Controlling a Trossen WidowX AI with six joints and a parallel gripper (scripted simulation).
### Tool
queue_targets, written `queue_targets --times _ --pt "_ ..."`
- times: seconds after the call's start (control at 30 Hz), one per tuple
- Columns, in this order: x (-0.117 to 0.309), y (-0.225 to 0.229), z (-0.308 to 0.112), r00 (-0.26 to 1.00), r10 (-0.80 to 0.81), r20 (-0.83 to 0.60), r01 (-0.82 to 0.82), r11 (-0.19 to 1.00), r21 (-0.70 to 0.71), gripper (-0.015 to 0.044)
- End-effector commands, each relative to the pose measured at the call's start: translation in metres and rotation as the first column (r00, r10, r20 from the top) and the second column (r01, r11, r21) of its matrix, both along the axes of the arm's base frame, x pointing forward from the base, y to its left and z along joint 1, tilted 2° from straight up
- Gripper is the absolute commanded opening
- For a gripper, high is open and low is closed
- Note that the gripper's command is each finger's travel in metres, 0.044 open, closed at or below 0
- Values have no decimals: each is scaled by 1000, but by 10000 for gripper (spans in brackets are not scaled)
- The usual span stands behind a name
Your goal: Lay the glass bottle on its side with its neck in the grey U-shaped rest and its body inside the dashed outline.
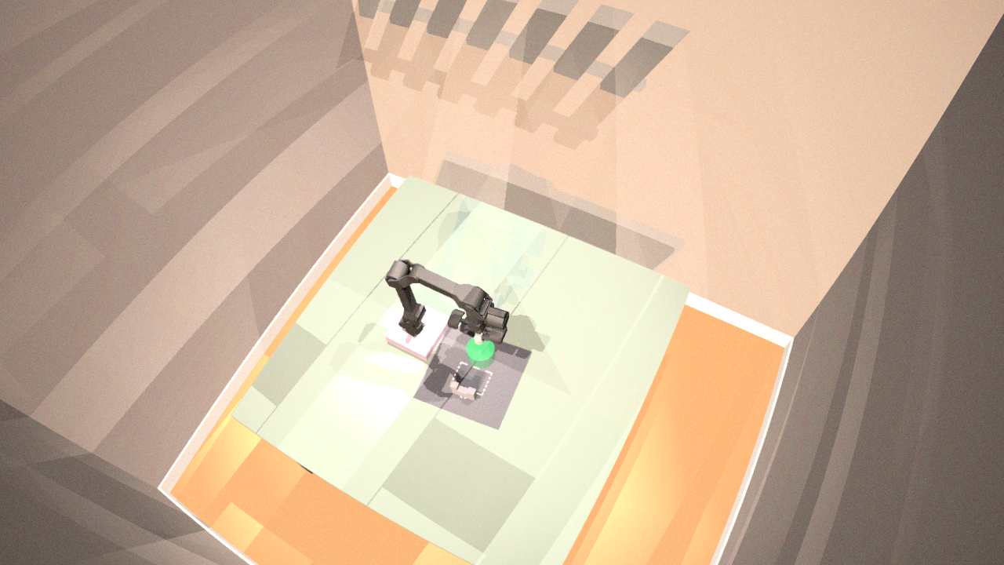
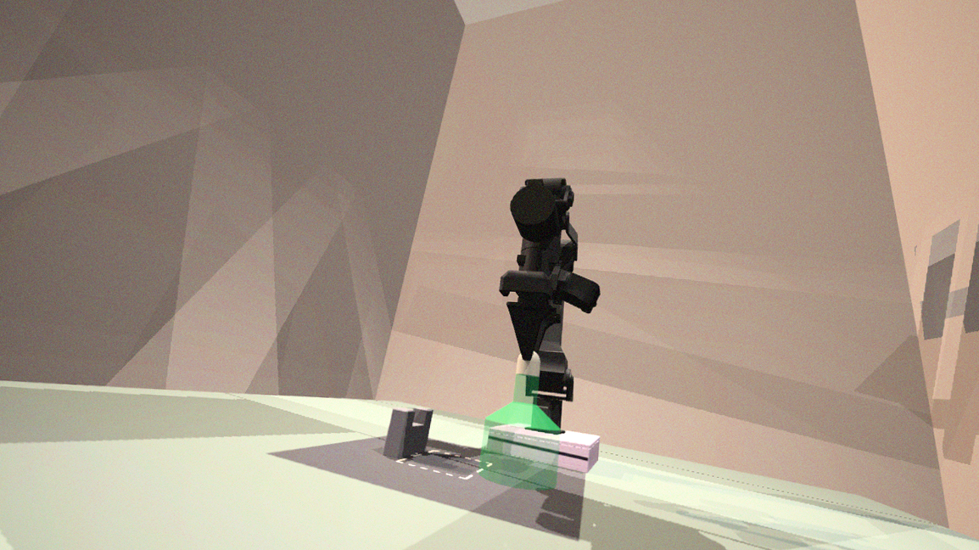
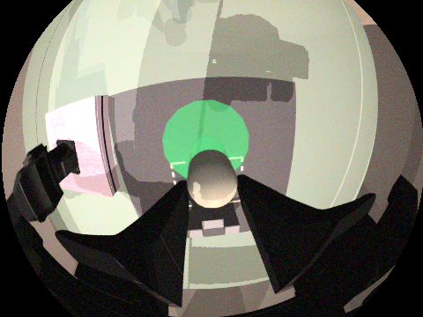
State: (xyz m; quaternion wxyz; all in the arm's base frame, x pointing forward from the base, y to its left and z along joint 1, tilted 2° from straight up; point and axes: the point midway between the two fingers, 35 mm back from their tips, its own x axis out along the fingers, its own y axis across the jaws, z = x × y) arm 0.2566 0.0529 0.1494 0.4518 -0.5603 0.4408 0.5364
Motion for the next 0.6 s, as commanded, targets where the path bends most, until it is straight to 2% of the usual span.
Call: queue_targets --times 0.0,0.57 --pt "2 -9 3 1000 -4 4 5 1000 -12 127" --pt "4 -20 6 1000 14 -7 -14 999 30 127"
